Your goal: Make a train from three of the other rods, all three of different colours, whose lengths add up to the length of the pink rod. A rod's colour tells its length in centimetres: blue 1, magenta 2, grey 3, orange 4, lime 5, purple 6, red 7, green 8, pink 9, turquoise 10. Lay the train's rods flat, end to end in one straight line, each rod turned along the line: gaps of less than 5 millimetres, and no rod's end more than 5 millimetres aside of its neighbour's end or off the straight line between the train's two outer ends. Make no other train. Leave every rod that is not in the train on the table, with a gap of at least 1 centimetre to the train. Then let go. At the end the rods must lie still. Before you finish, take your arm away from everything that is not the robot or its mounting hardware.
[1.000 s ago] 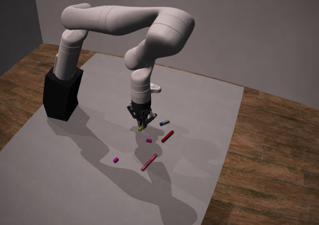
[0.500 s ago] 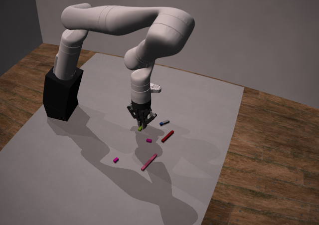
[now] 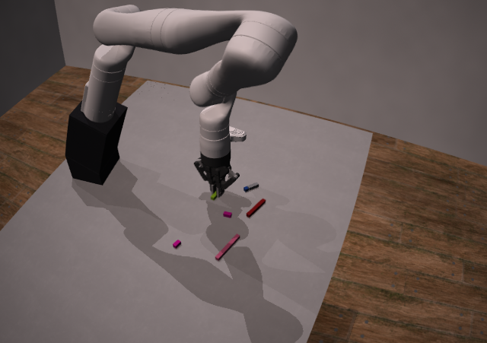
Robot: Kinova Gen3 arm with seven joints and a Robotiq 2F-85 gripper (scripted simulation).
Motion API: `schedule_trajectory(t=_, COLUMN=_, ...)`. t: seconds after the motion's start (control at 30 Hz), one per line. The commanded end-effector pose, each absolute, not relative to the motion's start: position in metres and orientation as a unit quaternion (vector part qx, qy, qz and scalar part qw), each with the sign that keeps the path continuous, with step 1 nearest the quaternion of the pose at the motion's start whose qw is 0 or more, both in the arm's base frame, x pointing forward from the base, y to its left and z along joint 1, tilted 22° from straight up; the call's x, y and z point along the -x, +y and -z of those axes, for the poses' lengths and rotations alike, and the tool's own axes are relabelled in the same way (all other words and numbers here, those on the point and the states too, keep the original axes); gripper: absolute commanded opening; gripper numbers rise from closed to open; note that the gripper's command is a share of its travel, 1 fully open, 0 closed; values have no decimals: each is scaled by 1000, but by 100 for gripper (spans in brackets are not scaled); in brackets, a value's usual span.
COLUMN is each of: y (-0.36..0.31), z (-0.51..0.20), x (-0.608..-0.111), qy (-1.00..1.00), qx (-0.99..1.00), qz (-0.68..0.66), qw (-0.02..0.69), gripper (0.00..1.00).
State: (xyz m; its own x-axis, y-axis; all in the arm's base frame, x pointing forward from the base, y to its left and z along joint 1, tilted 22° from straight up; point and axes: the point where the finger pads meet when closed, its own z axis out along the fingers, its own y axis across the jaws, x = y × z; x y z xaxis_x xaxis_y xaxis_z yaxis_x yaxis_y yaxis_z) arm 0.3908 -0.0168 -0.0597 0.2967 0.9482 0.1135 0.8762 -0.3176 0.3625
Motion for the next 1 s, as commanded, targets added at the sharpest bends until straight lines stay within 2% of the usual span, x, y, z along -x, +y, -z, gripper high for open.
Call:
schedule_trajectory(t=0.0, y=-17, z=58, x=-390, qy=573, qx=-797, qz=-155, qw=117, gripper=5)
schedule_trajectory(t=0.97, y=-16, z=-33, x=-353, qy=573, qx=-797, qz=-155, qw=117, gripper=5)
